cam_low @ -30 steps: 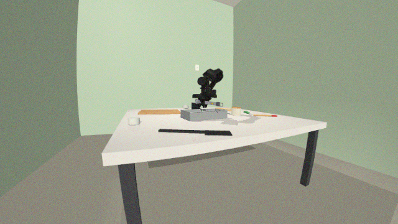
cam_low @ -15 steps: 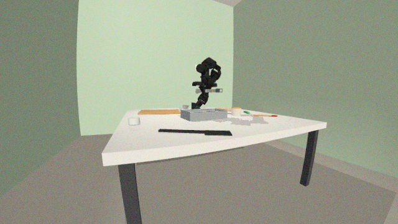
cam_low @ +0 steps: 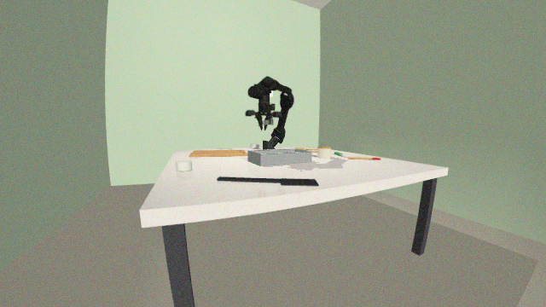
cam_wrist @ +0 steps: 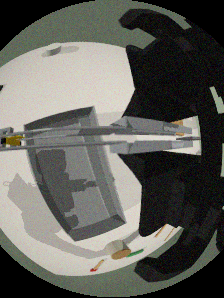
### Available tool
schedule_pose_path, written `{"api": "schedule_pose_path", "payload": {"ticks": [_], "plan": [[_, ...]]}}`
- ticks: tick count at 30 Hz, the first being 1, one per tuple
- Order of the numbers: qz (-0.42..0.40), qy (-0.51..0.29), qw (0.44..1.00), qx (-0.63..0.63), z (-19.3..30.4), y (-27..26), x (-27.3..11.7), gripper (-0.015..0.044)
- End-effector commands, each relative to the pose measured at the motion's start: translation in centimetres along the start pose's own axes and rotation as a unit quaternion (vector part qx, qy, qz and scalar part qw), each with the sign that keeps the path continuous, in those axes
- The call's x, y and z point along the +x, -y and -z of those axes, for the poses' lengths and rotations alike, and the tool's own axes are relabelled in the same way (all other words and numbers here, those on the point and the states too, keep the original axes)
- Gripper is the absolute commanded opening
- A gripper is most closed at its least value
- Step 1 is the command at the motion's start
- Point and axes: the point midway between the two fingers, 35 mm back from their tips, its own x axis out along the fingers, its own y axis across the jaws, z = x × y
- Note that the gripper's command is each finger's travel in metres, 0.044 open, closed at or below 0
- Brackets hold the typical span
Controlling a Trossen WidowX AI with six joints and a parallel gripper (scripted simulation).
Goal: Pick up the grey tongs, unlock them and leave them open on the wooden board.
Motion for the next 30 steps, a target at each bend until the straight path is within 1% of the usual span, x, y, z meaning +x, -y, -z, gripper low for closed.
{"api": "schedule_pose_path", "payload": {"ticks": [1,10,16,24,30], "plan": [[0.006,0.003,0.998,0.058,1.6,3.3,-0.5,-0.0150],[0.006,0.000,0.981,0.192,6.5,10.2,-0.4,-0.0150],[0.002,-0.004,0.963,0.268,10.0,13.8,0.1,-0.0150],[0.001,-0.004,0.955,0.298,11.4,14.9,0.1,-0.0150],[0.007,-0.002,0.928,0.373,15.0,16.8,-0.6,-0.0150]]}}
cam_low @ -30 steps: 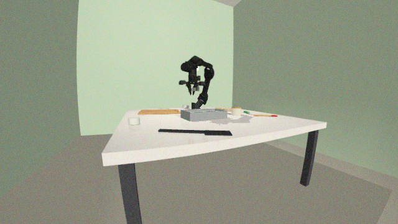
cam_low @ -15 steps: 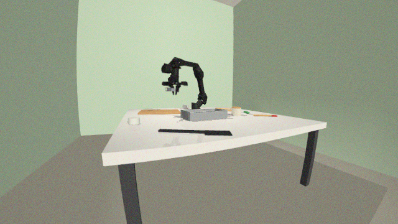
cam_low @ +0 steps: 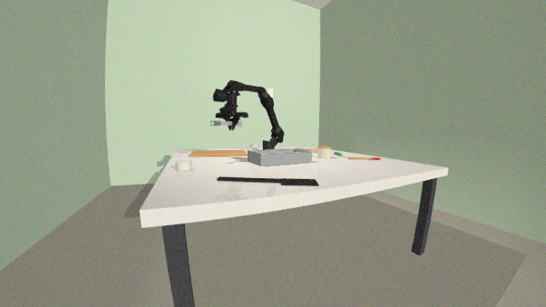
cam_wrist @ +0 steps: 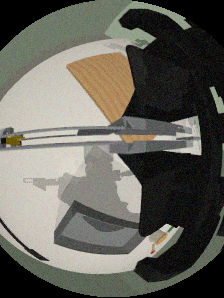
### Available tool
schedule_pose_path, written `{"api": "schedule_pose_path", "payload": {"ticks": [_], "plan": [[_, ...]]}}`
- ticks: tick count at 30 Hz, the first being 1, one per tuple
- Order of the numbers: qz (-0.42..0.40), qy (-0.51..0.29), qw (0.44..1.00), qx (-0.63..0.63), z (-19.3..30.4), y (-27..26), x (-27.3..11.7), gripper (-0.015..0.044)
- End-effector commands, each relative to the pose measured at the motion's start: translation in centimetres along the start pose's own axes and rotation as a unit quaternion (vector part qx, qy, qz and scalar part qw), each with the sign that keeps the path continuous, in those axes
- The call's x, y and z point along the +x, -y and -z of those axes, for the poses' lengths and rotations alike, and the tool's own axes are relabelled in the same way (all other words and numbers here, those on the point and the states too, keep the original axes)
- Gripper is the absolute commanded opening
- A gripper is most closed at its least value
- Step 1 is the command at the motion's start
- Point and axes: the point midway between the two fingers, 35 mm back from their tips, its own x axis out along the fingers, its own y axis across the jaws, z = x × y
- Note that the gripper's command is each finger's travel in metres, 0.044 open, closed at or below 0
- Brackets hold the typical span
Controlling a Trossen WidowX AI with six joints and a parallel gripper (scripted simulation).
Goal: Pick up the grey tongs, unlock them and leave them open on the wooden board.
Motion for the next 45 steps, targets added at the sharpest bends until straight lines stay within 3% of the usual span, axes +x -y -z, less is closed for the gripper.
{"api": "schedule_pose_path", "payload": {"ticks": [1,14,28,45], "plan": [[0.002,0.007,0.998,0.062,1.5,3.1,-0.7,-0.0150],[0.008,0.007,0.966,0.259,7.3,11.9,-1.2,-0.0150],[0.008,-0.003,0.893,0.449,15.0,19.4,-0.2,-0.0150],[0.026,0.035,0.889,0.456,15.0,20.2,0.2,-0.0150]]}}
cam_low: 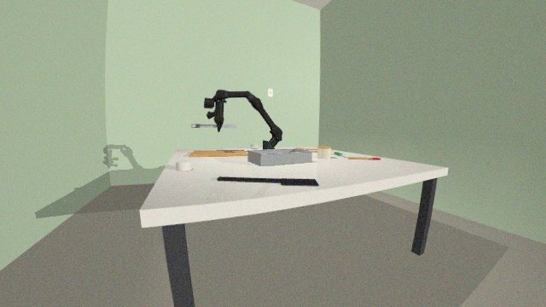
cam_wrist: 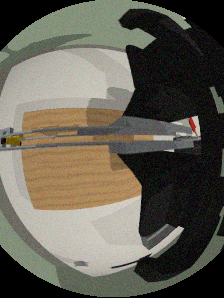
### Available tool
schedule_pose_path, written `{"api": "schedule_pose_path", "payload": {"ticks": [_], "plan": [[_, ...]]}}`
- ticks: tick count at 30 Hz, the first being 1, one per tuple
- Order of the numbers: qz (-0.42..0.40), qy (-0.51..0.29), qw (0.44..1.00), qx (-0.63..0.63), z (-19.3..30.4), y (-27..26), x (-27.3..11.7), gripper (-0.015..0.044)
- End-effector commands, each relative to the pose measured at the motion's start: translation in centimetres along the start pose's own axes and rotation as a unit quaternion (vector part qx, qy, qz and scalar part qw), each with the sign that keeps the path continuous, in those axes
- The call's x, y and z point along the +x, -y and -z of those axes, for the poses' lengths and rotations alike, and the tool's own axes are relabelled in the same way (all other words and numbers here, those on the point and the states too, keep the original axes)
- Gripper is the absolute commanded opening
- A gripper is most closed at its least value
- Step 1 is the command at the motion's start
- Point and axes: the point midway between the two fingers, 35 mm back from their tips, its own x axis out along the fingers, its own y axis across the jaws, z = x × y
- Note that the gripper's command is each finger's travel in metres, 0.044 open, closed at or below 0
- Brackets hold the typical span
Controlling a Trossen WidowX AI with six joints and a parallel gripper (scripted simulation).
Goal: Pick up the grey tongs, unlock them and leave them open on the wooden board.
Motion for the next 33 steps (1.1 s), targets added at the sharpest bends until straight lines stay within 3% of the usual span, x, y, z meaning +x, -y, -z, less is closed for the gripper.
{"api": "schedule_pose_path", "payload": {"ticks": [1,33], "plan": [[0.000,0.030,1.000,0.000,-0.37,0.08,-0.47,-0.0150],[-0.004,0.215,0.977,0.001,-1.25,0.08,0.41,-0.0150]]}}
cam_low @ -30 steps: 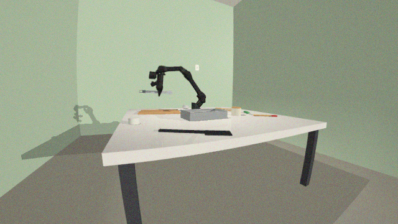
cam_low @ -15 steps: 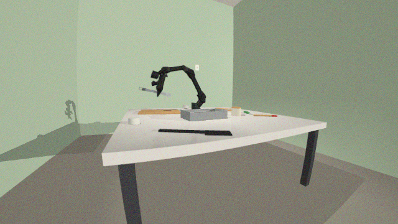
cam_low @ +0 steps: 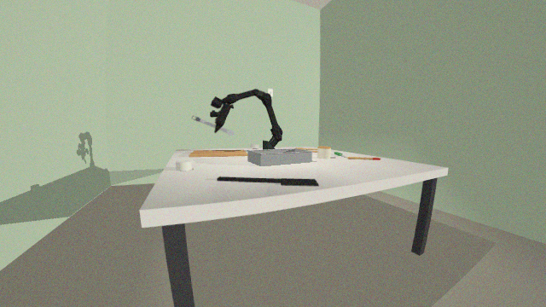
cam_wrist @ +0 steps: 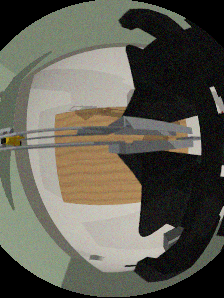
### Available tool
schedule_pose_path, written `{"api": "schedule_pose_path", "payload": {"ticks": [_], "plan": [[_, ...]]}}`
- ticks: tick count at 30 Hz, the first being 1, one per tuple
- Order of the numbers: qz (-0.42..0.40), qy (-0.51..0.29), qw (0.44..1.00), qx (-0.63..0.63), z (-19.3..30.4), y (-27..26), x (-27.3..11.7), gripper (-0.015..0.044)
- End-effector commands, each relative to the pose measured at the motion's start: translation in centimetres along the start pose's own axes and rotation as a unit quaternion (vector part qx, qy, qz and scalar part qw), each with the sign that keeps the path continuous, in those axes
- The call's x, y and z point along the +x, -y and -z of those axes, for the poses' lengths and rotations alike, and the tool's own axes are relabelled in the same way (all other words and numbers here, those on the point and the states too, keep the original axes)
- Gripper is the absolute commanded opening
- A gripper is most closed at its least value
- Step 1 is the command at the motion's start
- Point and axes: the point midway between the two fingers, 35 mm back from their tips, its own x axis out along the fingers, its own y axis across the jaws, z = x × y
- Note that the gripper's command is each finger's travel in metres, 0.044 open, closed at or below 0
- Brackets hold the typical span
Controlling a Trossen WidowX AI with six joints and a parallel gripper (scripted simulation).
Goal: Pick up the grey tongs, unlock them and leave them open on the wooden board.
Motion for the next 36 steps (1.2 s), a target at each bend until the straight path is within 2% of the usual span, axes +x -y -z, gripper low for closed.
{"api": "schedule_pose_path", "payload": {"ticks": [1,36], "plan": [[-0.002,0.031,1.000,-0.001,-0.2,0.0,-0.5,-0.0150],[0.003,0.232,0.973,-0.002,3.0,0.0,-1.5,-0.0150]]}}
